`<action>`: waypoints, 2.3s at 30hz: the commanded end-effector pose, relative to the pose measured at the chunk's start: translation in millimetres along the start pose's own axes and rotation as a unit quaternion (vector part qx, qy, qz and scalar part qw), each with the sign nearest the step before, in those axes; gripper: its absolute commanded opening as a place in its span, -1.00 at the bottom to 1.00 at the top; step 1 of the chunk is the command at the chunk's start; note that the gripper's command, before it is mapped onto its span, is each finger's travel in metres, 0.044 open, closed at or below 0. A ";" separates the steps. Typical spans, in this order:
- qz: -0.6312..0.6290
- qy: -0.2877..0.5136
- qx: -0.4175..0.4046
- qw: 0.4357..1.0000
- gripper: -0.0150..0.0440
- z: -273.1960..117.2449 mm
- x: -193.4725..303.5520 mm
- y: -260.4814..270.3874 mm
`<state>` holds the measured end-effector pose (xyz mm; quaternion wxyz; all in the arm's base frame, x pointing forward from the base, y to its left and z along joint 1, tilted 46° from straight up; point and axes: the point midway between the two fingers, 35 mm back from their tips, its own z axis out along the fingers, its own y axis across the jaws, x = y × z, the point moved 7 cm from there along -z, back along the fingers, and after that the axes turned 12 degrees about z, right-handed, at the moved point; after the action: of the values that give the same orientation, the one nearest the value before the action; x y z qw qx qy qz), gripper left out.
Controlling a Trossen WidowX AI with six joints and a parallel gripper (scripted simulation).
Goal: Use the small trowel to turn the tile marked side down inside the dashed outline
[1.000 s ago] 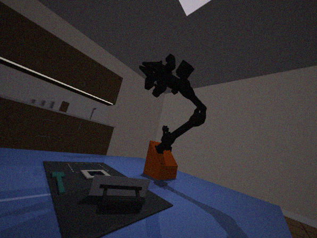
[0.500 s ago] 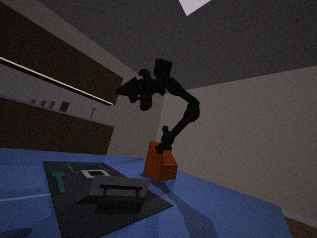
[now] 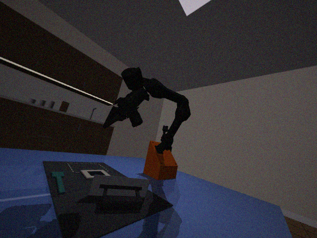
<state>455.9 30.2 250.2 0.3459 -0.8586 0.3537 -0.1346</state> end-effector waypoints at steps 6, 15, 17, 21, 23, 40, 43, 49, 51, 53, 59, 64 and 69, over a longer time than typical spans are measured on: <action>0.007 -0.136 -0.036 0.990 -0.15 54.6 -15.6 13.0; 0.029 -0.246 -0.059 0.967 -0.15 96.5 -32.6 27.7; 0.029 -0.246 -0.059 0.967 -0.15 96.5 -32.6 27.7; 0.032 -0.239 -0.063 0.968 -0.15 95.6 -31.7 29.4; 0.032 -0.238 -0.064 0.969 -0.15 95.3 -31.4 29.9; 0.031 -0.242 -0.061 0.968 -0.15 115.2 -40.5 29.8; 0.030 -0.243 -0.061 0.968 -0.15 119.7 -42.6 29.9; 0.030 -0.244 -0.060 0.968 -0.15 128.5 -47.0 30.3; 0.030 -0.244 -0.060 0.967 -0.15 131.4 -48.6 30.4; 0.030 -0.244 -0.060 0.967 -0.15 134.3 -50.1 30.5; 0.029 -0.246 -0.059 0.967 -0.15 142.8 -54.8 31.0; 0.029 -0.246 -0.059 0.967 -0.15 146.2 -56.7 31.1; 0.027 -0.245 -0.057 0.967 -0.15 143.4 -53.7 37.9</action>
<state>469.8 123.9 126.5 0.3773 -0.8739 0.2878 0.1061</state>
